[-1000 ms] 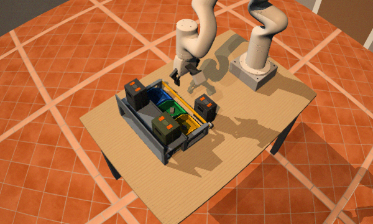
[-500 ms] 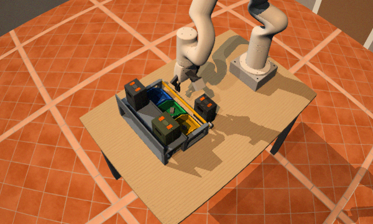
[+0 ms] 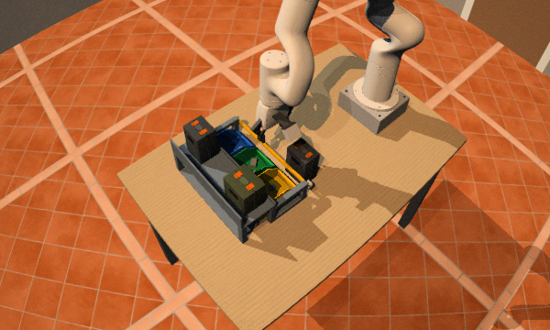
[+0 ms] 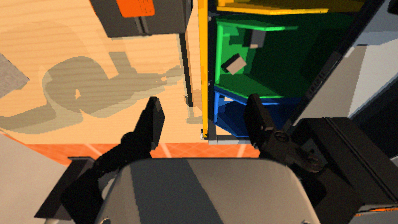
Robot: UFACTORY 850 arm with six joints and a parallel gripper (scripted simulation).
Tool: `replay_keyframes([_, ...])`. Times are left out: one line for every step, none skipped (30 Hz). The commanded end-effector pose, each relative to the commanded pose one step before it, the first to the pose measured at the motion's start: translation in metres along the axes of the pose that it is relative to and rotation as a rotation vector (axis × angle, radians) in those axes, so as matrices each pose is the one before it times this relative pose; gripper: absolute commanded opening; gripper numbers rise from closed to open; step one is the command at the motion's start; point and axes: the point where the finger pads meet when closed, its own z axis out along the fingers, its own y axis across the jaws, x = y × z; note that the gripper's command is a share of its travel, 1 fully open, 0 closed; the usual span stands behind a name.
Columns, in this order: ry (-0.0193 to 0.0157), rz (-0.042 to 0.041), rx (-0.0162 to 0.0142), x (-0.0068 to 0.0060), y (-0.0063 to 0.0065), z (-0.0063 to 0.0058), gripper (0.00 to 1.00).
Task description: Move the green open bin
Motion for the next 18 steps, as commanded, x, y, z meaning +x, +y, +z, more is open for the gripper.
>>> replay_keyframes([-0.00051,0.00006,-0.00227,-0.00024,0.00204,0.01838,1.0])
replay_keyframes([0.0,0.0,0.0,0.0,0.0,0.0,1.0])
replay_keyframes([0.0,0.0,0.0,0.0,0.0,0.0,1.0])
replay_keyframes([0.0,0.0,0.0,0.0,0.0,0.0,1.0])
replay_keyframes([0.0,0.0,0.0,0.0,0.0,0.0,1.0])
replay_keyframes([0.0,0.0,0.0,0.0,0.0,0.0,1.0])
replay_keyframes([0.0,0.0,0.0,0.0,0.0,0.0,1.0])
replay_keyframes([0.0,0.0,0.0,0.0,0.0,0.0,1.0])
replay_keyframes([0.0,0.0,0.0,0.0,0.0,0.0,1.0])
replay_keyframes([0.0,0.0,0.0,0.0,0.0,0.0,1.0])
replay_keyframes([0.00003,0.0,-0.0003,0.0,0.00001,-0.00244,1.0])
replay_keyframes([-0.00001,0.0,0.00009,0.0,-0.00003,-0.00179,1.0])
replay_keyframes([-0.00001,0.0,0.00009,0.0,-0.00003,-0.00179,1.0])
replay_keyframes([-0.00001,0.0,0.00009,0.0,-0.00003,-0.00179,1.0])
replay_keyframes([-0.00001,0.0,0.00009,0.0,-0.00003,-0.00179,1.0])
replay_keyframes([0.0,0.0,0.0,0.0,0.0,0.0,1.0])
replay_keyframes([0.0,0.0,0.0,0.0,0.0,0.0,1.0])
replay_keyframes([0.0,0.0,0.0,0.0,0.0,0.0,1.0])
